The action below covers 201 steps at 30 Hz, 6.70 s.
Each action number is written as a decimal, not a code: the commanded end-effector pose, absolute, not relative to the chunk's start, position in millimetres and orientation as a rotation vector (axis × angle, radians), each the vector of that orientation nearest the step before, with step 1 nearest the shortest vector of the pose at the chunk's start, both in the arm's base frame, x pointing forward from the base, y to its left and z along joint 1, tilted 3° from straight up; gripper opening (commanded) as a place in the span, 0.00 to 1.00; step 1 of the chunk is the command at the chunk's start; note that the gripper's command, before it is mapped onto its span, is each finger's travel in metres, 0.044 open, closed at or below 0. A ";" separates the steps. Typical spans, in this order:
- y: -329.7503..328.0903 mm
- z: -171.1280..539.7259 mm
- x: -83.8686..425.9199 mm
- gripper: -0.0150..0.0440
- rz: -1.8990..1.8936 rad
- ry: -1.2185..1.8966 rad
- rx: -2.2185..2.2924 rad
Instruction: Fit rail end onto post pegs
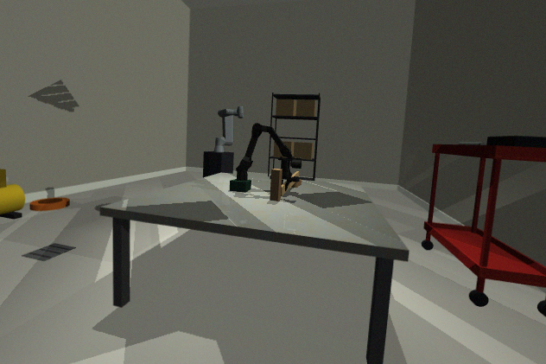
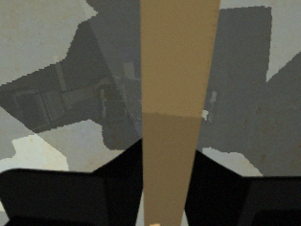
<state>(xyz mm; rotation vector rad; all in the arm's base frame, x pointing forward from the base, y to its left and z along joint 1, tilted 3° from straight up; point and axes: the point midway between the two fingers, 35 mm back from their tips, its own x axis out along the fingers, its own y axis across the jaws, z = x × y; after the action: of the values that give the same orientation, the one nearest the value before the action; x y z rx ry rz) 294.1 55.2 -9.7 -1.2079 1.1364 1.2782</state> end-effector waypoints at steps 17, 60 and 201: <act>54.9 -2.7 294.5 0.25 1.276 1.138 -1.210; 53.9 18.9 298.2 0.25 1.275 1.138 -1.210; 41.0 23.9 295.4 0.25 1.275 1.139 -1.211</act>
<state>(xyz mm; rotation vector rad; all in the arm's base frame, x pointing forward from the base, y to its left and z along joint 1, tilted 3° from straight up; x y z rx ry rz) 295.0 42.6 24.2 -1.2086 1.1411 1.2749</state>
